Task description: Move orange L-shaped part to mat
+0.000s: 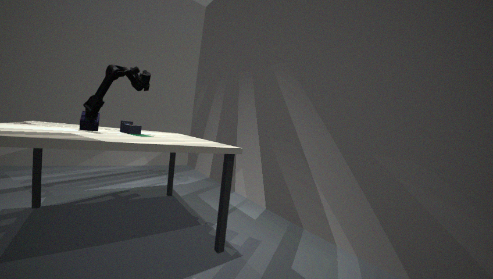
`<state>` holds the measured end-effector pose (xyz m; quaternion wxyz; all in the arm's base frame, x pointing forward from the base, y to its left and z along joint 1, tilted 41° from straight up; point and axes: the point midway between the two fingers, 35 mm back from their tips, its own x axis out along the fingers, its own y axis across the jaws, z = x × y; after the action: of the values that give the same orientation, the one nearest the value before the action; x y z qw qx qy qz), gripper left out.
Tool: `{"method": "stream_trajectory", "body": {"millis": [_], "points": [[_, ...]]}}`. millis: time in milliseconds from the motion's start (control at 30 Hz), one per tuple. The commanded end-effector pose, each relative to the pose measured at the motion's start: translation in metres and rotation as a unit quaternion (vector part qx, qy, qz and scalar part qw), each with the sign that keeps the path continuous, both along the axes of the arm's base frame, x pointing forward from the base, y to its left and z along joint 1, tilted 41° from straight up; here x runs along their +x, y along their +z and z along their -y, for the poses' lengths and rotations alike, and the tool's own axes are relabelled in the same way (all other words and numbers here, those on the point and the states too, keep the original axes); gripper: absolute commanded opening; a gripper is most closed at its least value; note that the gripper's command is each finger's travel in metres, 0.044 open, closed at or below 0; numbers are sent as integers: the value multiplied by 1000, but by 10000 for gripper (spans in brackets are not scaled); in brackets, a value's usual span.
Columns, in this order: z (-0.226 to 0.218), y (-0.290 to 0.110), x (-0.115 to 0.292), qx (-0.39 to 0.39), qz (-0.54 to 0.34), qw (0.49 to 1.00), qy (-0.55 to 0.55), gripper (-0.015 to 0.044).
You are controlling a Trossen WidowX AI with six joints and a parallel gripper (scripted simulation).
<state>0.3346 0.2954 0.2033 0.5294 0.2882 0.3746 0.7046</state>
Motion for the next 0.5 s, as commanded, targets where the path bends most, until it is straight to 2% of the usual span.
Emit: {"method": "stream_trajectory", "body": {"millis": [0, 133, 233, 333, 467], "points": [[-1, -1, 2, -2, -6, 1000, -7, 374], [-9, -24, 29, -41, -74, 991, -101, 269], [-8, -71, 54, -129, -146, 956, -217, 190], [9, -125, 61, -248, -190, 899, -307, 180], [28, -158, 56, -336, -203, 851, -349, 180]]}}
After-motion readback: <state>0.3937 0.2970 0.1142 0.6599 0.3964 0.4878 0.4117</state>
